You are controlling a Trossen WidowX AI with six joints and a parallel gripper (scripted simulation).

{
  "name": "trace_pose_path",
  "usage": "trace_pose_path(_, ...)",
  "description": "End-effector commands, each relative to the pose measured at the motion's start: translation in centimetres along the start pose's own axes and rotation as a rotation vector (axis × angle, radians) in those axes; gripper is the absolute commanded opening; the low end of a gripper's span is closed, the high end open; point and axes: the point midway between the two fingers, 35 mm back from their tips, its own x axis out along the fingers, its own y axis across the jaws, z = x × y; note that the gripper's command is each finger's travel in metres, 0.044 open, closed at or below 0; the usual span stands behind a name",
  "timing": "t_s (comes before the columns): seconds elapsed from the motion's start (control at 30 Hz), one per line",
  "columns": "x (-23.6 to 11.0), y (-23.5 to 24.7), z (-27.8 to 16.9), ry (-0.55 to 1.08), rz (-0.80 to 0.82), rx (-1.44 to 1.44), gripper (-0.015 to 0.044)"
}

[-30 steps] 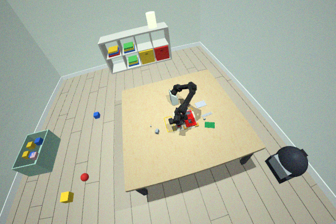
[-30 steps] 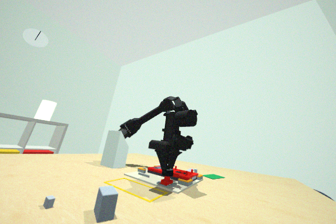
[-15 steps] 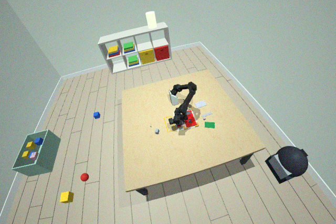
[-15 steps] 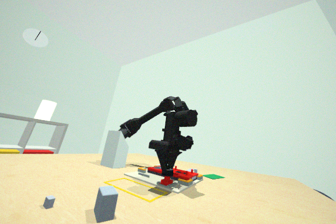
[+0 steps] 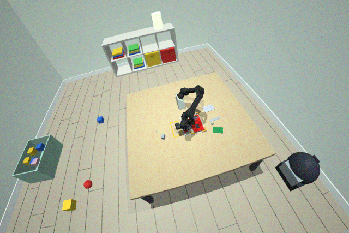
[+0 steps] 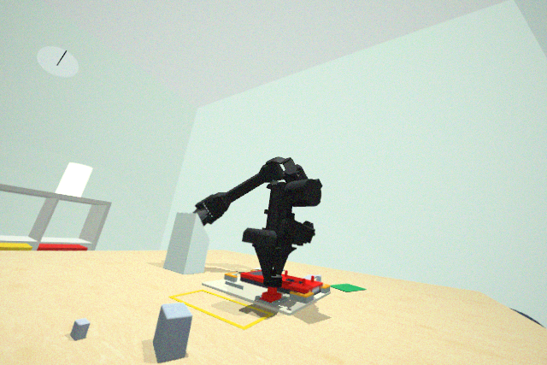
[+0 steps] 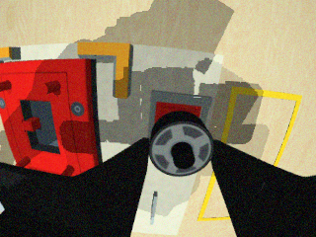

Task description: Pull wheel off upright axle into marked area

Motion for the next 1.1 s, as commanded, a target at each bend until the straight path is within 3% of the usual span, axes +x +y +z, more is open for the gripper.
trace_pose_path(0.0, -1.8, -0.2, -0.1, -0.02, 0.0, 0.024, 0.0)
trace_pose_path(1.07, -2.8, -0.2, -0.1, -0.026, 0.001, 0.026, 0.0)
